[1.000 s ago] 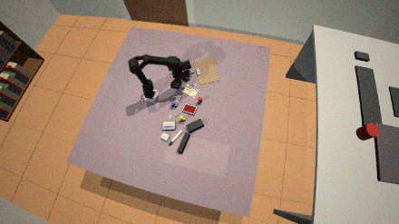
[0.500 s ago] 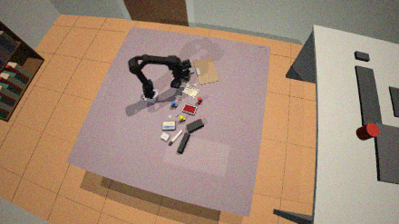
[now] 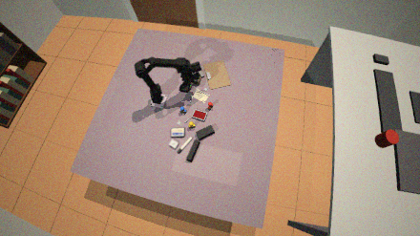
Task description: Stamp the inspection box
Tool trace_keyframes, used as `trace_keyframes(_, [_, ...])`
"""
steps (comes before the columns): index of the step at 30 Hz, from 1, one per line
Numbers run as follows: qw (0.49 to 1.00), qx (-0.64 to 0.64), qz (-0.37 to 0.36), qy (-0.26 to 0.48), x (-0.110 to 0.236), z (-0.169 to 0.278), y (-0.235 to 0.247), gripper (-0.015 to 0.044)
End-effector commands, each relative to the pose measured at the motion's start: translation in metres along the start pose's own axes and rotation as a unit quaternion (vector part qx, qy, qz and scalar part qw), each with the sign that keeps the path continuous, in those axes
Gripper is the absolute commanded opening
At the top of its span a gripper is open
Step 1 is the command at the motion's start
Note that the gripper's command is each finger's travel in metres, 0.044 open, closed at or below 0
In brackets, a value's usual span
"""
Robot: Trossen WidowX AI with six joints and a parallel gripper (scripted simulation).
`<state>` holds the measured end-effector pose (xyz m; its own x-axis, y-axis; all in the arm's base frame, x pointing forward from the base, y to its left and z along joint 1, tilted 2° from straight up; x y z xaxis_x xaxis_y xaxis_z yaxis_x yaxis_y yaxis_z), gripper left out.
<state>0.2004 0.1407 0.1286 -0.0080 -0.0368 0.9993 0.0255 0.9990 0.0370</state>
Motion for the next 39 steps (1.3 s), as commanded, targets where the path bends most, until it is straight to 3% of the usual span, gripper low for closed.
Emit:
trace_keyframes(1, [1.000,-0.002,0.001,-0.002,0.003,0.000,0.000,0.0000])
trace_keyframes(39, [1.000,-0.002,0.003,-0.003,0.022,0.000,0.001,0.0000])
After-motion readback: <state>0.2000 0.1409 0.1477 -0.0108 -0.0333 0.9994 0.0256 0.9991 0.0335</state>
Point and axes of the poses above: the point midway between the two fingers, 35 mm back from their tips, its own x axis back along the fingers, its own y axis across the jaws, z = x × y, the point moved 5 cm from there along x, back along the fingers, and after that the axes turned 4 degrees about -x, right-handed, at the moved point
